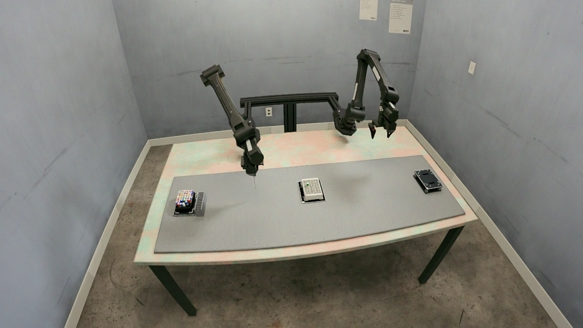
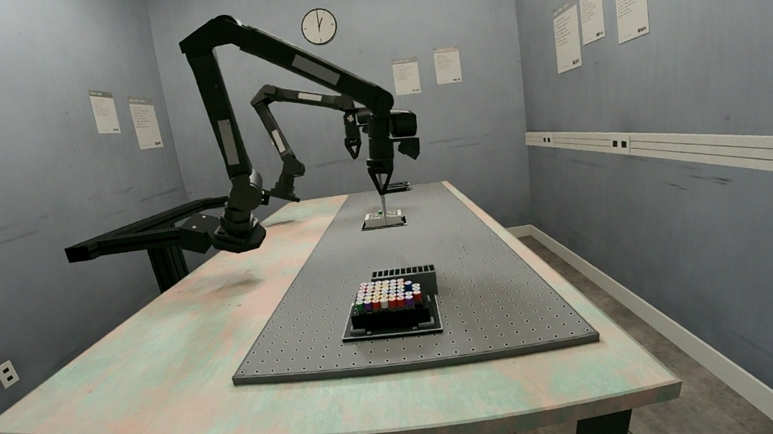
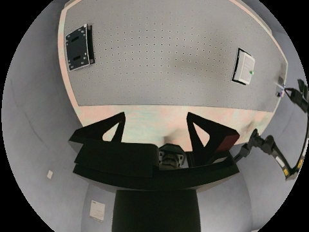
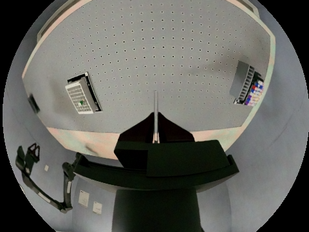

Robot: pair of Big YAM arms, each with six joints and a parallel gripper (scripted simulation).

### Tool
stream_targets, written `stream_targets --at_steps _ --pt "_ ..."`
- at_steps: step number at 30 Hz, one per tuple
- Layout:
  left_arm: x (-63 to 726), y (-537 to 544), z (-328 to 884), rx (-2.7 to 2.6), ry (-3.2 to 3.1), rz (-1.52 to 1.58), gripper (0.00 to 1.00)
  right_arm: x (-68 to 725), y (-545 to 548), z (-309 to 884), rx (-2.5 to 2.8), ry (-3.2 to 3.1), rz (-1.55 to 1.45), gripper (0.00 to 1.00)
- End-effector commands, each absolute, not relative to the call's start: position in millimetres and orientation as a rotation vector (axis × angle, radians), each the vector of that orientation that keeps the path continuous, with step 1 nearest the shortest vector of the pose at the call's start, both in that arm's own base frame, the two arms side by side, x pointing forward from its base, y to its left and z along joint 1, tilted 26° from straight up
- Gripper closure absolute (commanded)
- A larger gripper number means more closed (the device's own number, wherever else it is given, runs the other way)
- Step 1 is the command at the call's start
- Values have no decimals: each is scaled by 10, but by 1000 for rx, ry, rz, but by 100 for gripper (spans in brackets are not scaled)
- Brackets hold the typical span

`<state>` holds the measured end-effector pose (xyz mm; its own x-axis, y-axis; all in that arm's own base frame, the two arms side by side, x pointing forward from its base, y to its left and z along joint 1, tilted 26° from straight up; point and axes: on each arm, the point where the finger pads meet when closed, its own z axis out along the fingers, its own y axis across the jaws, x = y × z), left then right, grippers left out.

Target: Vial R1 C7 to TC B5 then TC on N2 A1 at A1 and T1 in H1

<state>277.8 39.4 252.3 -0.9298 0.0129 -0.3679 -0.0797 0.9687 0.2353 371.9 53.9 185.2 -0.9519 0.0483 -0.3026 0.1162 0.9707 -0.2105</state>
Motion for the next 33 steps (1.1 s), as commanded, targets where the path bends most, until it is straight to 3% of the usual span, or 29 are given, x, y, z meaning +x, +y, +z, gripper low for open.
stream_targets --at_steps 1,33 --pt "2823 396 2681 -35 2707 344 0 3719 458 2010 110 2798 -313 93" --pt "2823 396 2681 -35 2707 344 0 3800 21 2279 114 2767 -308 93"
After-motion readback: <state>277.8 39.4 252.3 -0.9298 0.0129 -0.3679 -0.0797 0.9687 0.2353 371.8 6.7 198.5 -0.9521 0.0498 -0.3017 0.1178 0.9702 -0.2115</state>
